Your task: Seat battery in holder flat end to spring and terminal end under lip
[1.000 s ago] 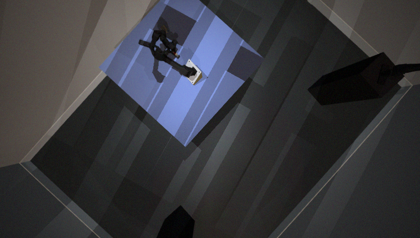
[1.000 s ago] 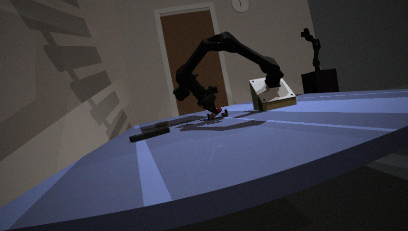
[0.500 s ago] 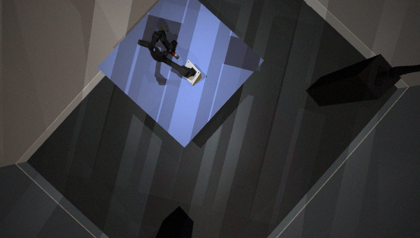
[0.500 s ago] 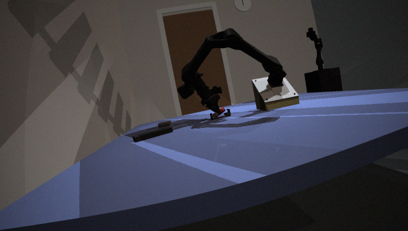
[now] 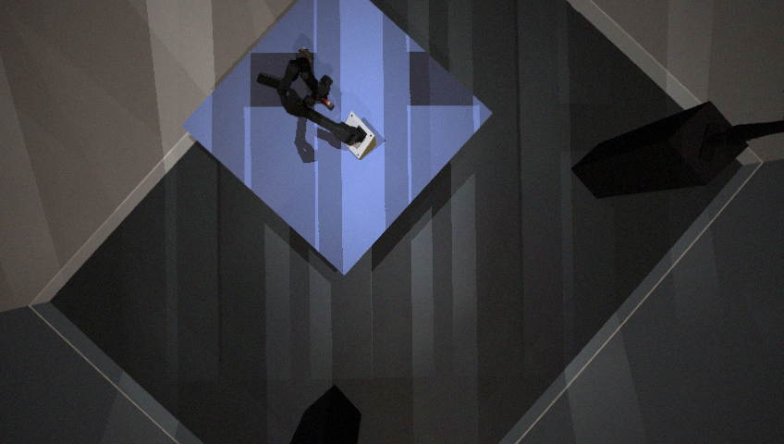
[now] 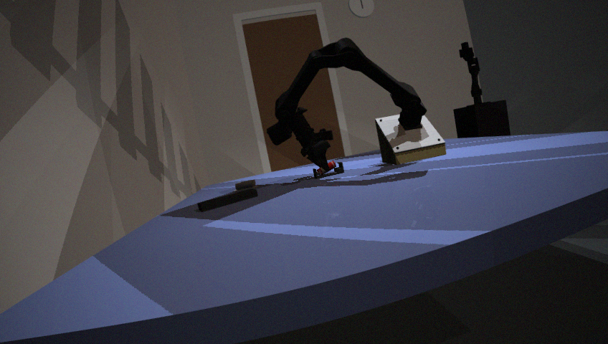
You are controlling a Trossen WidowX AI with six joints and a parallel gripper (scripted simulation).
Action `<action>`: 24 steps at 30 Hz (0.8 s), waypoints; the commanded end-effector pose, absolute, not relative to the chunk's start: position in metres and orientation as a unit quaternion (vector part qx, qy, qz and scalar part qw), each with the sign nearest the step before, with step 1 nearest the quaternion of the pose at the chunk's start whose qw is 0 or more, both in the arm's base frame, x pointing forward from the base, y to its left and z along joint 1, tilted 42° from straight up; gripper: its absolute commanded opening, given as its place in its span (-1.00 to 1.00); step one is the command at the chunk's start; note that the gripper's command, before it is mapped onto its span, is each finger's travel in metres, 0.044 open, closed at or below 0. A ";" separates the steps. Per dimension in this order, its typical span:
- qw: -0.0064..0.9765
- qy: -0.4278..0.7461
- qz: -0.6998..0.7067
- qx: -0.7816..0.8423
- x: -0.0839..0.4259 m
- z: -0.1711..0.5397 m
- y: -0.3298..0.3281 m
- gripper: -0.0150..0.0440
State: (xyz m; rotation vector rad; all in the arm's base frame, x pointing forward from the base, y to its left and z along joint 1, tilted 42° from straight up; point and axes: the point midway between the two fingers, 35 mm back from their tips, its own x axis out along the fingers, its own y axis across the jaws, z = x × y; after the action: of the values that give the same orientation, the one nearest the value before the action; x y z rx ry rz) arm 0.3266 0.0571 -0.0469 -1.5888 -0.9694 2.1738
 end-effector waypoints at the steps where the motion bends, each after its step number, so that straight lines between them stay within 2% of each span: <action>1: 0.143 -0.334 0.739 -0.568 0.332 -0.048 0.058 -0.22; 24: 0.158 -0.325 0.711 -0.604 0.328 -0.050 0.059 -0.22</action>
State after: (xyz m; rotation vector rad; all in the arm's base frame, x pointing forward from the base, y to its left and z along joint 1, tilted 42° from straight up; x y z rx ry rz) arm 0.3238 0.0580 -0.0502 -1.6921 -0.9332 2.0681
